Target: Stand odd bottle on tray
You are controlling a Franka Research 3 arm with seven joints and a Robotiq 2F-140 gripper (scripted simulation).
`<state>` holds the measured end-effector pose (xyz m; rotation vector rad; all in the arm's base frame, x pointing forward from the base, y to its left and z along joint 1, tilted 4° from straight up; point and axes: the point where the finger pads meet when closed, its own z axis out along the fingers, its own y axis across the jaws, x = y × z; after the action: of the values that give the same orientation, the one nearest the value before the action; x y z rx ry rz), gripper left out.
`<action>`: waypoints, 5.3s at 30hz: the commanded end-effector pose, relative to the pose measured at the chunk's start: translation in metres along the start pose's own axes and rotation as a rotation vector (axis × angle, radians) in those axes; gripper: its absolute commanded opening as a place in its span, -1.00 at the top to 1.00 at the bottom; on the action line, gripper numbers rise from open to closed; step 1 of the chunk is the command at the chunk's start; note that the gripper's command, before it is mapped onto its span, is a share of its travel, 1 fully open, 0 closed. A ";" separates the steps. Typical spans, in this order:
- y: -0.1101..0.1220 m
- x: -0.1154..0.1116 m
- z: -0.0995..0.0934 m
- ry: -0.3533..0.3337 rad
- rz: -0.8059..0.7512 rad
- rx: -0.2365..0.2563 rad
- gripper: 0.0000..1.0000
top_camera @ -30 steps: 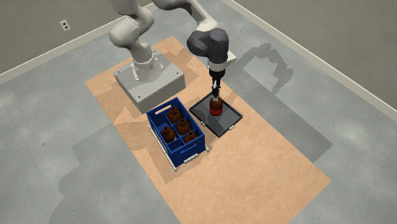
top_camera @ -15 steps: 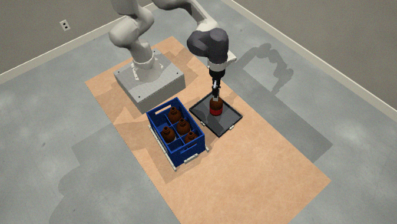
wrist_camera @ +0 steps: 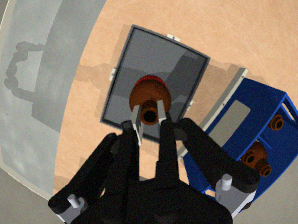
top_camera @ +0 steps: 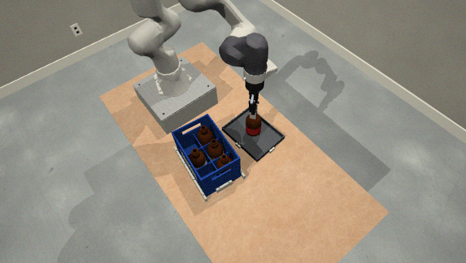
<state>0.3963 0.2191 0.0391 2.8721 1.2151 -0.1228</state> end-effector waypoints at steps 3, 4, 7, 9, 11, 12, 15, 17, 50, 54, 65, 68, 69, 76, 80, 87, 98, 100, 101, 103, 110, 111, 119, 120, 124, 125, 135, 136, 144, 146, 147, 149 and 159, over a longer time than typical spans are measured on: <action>0.003 0.001 -0.001 0.006 0.002 -0.003 0.80; 0.003 0.001 0.000 0.006 0.002 -0.003 0.80; 0.004 0.000 0.000 0.006 0.002 -0.003 0.80; 0.004 0.000 0.000 0.006 0.002 -0.003 0.80; 0.004 0.000 0.000 0.006 0.002 -0.003 0.80; 0.004 0.000 0.000 0.006 0.002 -0.003 0.80; 0.004 0.000 0.000 0.006 0.002 -0.003 0.80; 0.004 0.000 0.000 0.006 0.002 -0.003 0.80; 0.004 0.000 0.000 0.006 0.002 -0.003 0.80; 0.004 0.000 0.000 0.006 0.002 -0.003 0.80; 0.004 0.000 0.001 0.006 0.002 -0.003 0.80; 0.004 0.000 0.002 0.006 0.002 -0.003 0.80; 0.004 0.000 0.002 0.006 0.002 -0.003 0.80; 0.004 0.000 0.004 0.006 0.002 -0.003 0.80; 0.004 0.000 0.005 0.006 0.002 -0.003 0.80; 0.005 0.000 0.009 0.006 0.002 -0.003 0.80; 0.005 0.000 0.013 0.006 0.002 -0.003 0.80; 0.005 0.000 0.014 0.006 0.002 -0.003 0.80; 0.005 0.000 0.014 0.006 0.002 -0.003 0.80; 0.005 0.000 0.015 0.006 0.002 -0.003 0.80; 0.005 0.000 0.017 0.006 0.002 -0.003 0.80; 0.005 0.000 0.017 0.006 0.002 -0.003 0.80; 0.005 0.000 0.018 0.006 0.002 -0.003 0.80; 0.005 0.000 0.018 0.006 0.002 -0.003 0.80; 0.006 0.000 0.019 0.006 0.002 -0.003 0.80; 0.006 0.000 0.019 0.006 0.002 -0.003 0.80; 0.006 0.000 0.019 0.006 0.002 -0.003 0.80; 0.006 0.000 0.019 0.006 0.002 -0.003 0.80; 0.006 0.000 0.019 0.006 0.002 -0.003 0.80; 0.006 0.000 0.019 0.006 0.002 -0.003 0.80; 0.006 0.000 0.019 0.006 0.002 -0.003 0.80; 0.006 0.000 0.019 0.006 0.002 -0.003 0.80; 0.006 0.000 0.019 0.006 0.002 -0.003 0.80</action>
<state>0.3966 0.2148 0.0197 2.8708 1.2187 -0.1220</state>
